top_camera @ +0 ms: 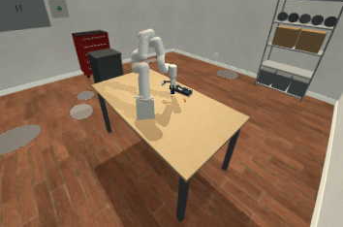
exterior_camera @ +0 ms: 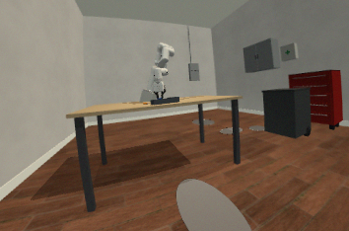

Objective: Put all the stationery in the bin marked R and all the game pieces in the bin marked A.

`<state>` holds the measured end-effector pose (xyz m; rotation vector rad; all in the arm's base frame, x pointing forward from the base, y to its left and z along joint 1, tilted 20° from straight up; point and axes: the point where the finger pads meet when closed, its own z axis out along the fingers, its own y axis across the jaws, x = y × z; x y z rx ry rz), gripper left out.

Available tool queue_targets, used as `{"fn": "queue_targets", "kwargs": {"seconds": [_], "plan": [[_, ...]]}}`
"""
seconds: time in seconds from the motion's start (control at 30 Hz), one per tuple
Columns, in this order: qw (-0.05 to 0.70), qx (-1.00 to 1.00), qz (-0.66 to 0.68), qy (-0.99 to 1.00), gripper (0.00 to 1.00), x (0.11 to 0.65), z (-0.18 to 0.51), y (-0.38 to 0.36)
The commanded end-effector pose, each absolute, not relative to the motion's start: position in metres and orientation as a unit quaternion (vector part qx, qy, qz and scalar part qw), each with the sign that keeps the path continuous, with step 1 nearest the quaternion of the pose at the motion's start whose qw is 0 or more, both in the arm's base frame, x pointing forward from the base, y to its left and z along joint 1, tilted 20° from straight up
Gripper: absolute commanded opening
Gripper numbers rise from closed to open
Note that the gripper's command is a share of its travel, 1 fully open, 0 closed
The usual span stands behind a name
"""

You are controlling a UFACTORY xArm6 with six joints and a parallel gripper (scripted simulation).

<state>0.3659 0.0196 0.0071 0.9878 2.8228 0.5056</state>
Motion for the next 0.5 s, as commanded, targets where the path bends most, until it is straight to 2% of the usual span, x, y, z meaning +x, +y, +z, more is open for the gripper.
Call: {"fn": "queue_targets", "kwargs": {"seconds": [0.0, 0.47], "plan": [[0.051, 0.325, 0.165, 0.93, 0.0, 0.3629, 0.0262, 0.0145], [0.051, 0.325, 0.165, 0.93, 0.0, 0.3616, 0.0325, 0.0127]]}}
